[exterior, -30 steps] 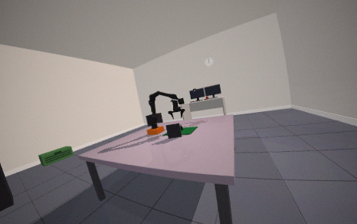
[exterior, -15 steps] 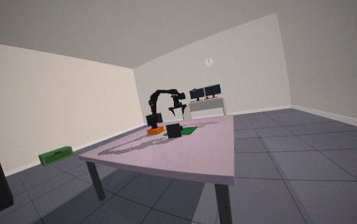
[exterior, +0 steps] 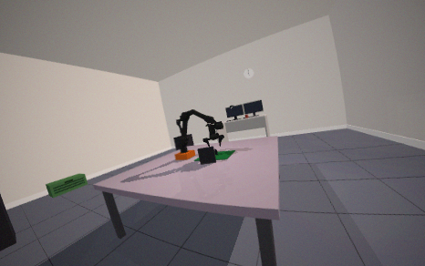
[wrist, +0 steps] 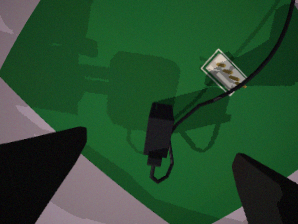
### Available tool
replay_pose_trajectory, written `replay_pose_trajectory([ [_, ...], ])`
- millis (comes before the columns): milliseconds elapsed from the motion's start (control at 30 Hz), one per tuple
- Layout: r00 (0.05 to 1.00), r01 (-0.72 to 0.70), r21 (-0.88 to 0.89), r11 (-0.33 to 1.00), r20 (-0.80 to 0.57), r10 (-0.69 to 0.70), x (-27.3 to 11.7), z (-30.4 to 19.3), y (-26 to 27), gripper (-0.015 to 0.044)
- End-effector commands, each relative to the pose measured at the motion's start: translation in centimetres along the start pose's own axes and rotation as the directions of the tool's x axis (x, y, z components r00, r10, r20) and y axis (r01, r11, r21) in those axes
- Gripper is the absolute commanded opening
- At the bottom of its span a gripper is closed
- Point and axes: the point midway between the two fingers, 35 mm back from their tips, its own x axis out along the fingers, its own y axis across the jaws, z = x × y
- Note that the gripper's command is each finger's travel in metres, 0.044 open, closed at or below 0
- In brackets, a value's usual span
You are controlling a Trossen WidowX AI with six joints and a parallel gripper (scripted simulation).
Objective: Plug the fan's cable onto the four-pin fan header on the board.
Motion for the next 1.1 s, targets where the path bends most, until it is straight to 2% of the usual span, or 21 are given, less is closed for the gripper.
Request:
replay_pose_trajectory([
  [0, 1.0, -0.006, -0.003, 1.0, 0.001, 0.006, 0.4, 0.0, 0.1, 0.044],
  [1067, 1.0, -0.006, -0.003, 1.0, 0.0, 0.006, 5.3, 0.0, 0.1, 0.044],
])
